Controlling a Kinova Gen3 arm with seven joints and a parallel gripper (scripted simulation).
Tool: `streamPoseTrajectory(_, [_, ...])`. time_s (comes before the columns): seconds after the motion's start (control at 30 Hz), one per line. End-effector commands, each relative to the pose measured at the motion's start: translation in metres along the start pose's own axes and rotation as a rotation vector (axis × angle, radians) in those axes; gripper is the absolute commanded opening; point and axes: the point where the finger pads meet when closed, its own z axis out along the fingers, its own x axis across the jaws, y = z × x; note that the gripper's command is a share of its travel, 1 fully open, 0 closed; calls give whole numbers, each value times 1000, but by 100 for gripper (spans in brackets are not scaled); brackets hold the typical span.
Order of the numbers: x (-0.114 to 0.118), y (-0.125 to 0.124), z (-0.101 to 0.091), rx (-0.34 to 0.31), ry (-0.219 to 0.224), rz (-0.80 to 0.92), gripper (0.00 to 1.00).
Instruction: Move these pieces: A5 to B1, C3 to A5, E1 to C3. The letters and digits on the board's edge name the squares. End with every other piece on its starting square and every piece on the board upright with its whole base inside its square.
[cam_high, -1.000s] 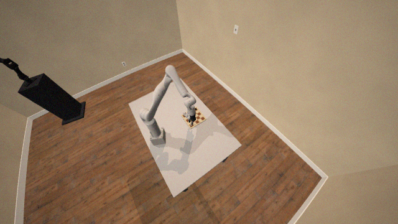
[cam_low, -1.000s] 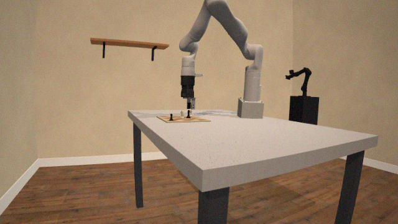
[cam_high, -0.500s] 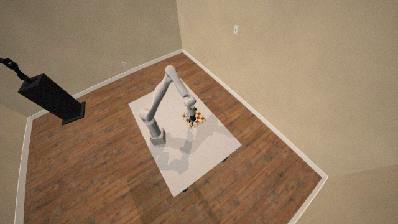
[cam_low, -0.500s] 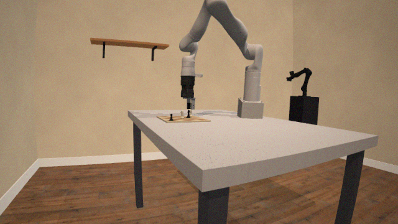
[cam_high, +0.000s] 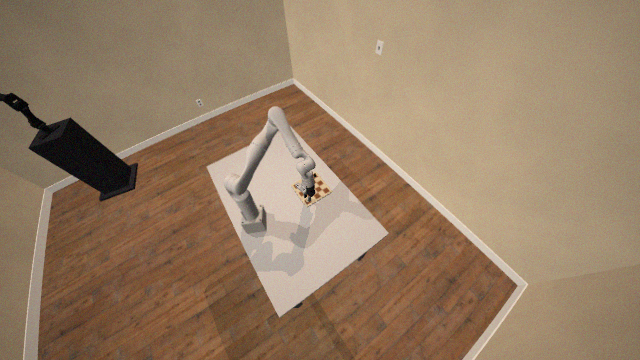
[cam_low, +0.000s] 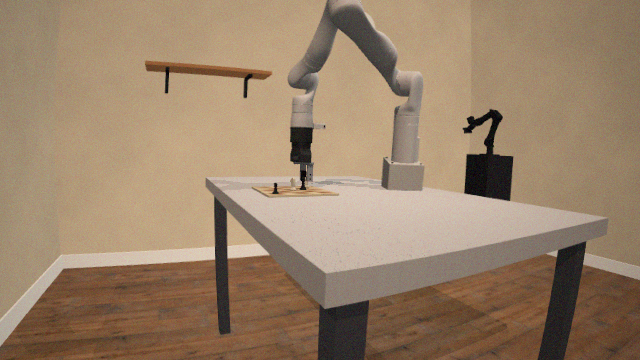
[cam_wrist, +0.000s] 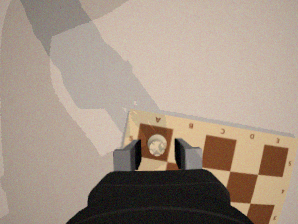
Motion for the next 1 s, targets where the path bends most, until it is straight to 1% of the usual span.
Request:
streamPoseTrajectory(0.0, [-1, -2, 5, 6, -1, 2, 73])
streamPoseTrajectory(0.23, [-1, -2, 11, 6, -1, 2, 73])
streamPoseTrajectory(0.97, [-1, -2, 12, 6, -1, 2, 73])
